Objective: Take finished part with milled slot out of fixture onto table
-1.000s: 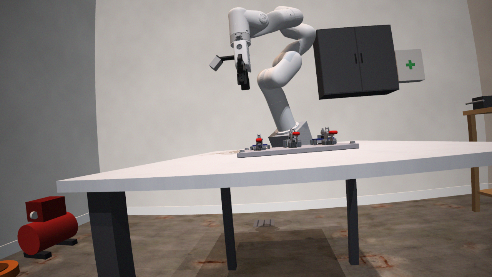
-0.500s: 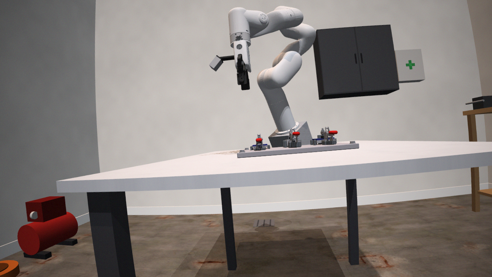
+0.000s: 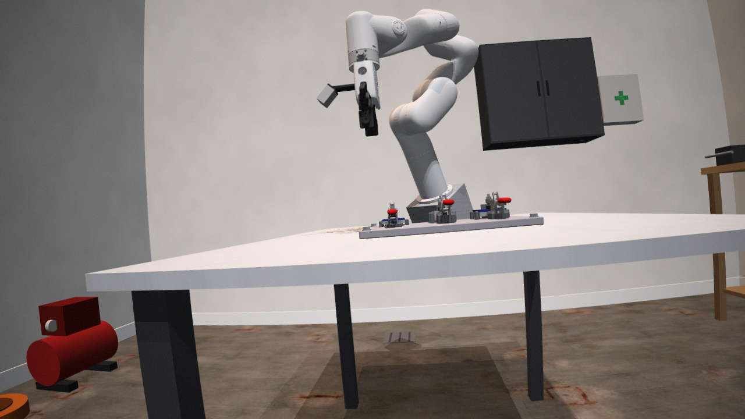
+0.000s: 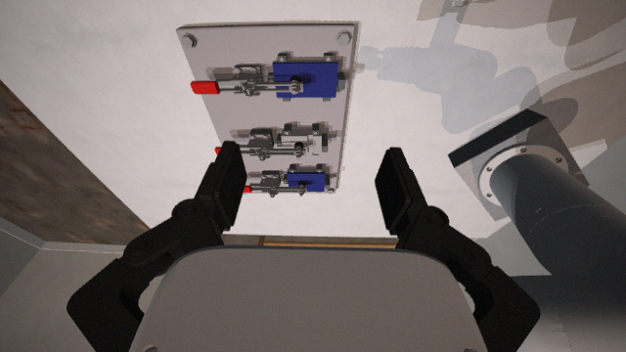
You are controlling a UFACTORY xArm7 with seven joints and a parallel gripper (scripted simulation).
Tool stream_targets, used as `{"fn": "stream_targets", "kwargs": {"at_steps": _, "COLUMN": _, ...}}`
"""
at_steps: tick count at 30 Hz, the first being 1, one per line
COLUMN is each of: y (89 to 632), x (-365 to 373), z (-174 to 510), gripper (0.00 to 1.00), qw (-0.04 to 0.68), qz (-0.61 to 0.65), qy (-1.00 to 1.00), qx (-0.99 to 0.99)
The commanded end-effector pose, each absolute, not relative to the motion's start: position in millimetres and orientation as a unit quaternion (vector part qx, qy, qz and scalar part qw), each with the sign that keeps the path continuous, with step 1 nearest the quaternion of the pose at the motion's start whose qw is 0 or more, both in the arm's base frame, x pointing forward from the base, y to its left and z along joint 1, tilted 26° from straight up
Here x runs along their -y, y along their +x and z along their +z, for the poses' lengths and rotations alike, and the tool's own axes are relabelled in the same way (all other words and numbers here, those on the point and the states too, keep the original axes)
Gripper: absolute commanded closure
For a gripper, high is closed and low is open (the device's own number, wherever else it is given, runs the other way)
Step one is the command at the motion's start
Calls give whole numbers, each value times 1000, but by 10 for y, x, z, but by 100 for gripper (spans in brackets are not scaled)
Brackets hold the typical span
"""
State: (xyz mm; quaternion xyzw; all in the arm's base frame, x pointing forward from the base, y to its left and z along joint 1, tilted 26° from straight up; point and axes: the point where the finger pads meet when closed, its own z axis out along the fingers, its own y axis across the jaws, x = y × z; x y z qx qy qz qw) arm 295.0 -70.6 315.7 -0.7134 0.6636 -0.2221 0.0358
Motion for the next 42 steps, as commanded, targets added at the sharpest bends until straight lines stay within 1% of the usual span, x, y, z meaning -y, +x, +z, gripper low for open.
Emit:
{"fn": "stream_targets", "kwargs": {"at_steps": 1, "y": 2954, "x": 704, "z": 3172, "gripper": 0, "qw": 36, "qz": -224, "qy": -713, "qx": -663}}
{"fn": "stream_targets", "kwargs": {"at_steps": 10, "y": 2964, "x": 681, "z": 3156, "gripper": 0, "qw": 33, "qz": -223, "qy": -724, "qx": -652}}
{"fn": "stream_targets", "kwargs": {"at_steps": 13, "y": 3008, "x": 569, "z": 3085, "gripper": 0, "qw": 14, "qz": -221, "qy": -772, "qx": -596}}
{"fn": "stream_targets", "kwargs": {"at_steps": 21, "y": 3051, "x": 446, "z": 3011, "gripper": 0, "qw": -5, "qz": -218, "qy": -818, "qx": -532}}
{"fn": "stream_targets", "kwargs": {"at_steps": 22, "y": 3071, "x": 376, "z": 2971, "gripper": 0, "qw": -15, "qz": -216, "qy": -841, "qx": -496}}
{"fn": "stream_targets", "kwargs": {"at_steps": 36, "y": 3144, "x": 36, "z": 2793, "gripper": 0, "qw": -60, "qz": -206, "qy": -924, "qx": -317}}
{"fn": "stream_targets", "kwargs": {"at_steps": 38, "y": 3144, "x": 36, "z": 2793, "gripper": 0, "qw": -60, "qz": -206, "qy": -924, "qx": -317}}
{"fn": "stream_targets", "kwargs": {"at_steps": 39, "y": 3155, "x": -42, "z": 2756, "gripper": 0, "qw": -69, "qz": -204, "qy": -937, "qx": -276}}
{"fn": "stream_targets", "kwargs": {"at_steps": 42, "y": 3162, "x": -109, "z": 2725, "gripper": 0, "qw": -77, "qz": -202, "qy": -946, "qx": -241}}
